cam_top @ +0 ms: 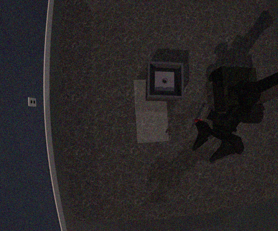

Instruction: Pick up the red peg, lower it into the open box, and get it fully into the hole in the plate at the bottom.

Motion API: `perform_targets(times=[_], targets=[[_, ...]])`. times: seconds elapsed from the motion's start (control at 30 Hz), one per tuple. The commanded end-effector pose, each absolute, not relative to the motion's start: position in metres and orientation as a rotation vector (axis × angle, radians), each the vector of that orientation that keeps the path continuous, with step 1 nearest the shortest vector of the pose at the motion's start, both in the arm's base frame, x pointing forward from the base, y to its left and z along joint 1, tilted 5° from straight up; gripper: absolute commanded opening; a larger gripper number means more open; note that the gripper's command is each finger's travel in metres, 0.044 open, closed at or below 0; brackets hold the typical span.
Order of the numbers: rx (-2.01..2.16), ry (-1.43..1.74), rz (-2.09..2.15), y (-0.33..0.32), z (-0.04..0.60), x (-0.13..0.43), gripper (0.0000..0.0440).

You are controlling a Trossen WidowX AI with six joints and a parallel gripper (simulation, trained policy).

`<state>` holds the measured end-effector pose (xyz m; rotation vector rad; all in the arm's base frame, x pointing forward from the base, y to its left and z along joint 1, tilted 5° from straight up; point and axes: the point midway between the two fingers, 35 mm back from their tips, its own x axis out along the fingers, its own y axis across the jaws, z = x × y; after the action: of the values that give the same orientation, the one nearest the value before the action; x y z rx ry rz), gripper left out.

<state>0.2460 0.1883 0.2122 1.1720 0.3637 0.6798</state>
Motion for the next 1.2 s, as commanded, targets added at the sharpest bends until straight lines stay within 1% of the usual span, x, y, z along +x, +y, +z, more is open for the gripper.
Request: perform_targets(times=[0.0,0.1,0.13,0.37,0.67,1.17], targets=[[1.164,0.378,0.658,0.189,0.21,0.249,0.041],[1.131,0.436,0.576,0.192,0.202,0.26,0.0438],[1.117,0.456,0.548,0.193,0.2,0.264,0.044],[0.978,0.59,0.378,0.196,0.187,0.278,0.044],[0.79,0.742,0.21,0.188,0.173,0.279,0.044],[0.554,0.874,0.062,0.171,0.176,0.276,0.044]])
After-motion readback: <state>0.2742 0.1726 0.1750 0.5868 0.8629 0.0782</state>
